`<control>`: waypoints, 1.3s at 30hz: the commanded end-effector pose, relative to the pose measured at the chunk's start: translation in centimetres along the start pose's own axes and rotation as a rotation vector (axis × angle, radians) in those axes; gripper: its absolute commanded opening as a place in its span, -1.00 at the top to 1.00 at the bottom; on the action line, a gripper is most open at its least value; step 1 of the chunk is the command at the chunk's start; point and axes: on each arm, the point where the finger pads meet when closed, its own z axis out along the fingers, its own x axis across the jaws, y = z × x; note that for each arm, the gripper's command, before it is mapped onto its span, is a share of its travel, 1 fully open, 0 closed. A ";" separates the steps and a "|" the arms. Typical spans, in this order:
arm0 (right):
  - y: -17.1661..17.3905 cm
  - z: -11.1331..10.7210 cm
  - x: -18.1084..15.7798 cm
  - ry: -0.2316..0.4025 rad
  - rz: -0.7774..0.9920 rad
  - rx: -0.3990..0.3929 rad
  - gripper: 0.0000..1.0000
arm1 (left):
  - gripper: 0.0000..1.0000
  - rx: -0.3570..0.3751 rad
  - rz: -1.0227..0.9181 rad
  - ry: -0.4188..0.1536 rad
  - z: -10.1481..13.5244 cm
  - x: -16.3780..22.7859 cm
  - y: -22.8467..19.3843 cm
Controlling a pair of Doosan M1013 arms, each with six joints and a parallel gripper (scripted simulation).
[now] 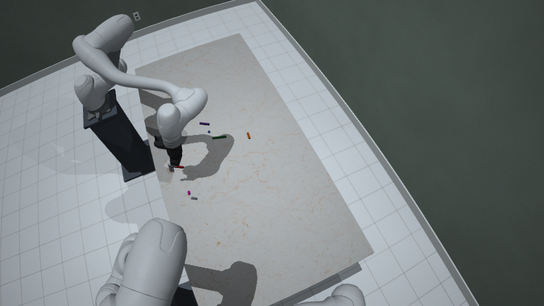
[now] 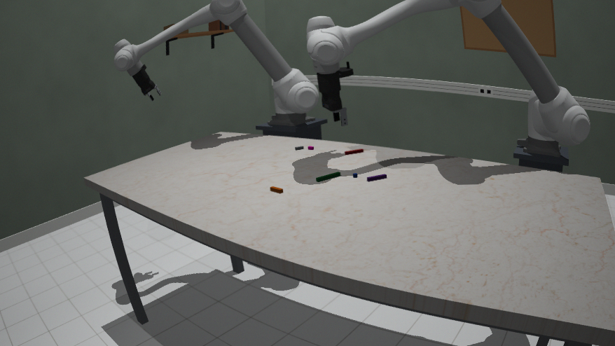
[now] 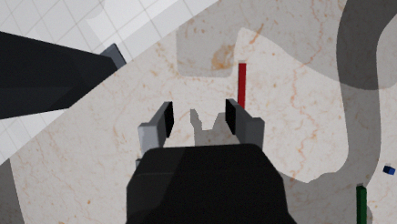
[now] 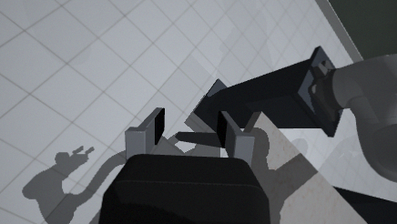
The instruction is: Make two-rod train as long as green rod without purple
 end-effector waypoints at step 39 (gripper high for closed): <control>-24.1 34.6 32.0 0.850 1.756 -0.230 -1.00 | -1.00 -0.212 -1.269 0.036 3.8 -7.8 8.8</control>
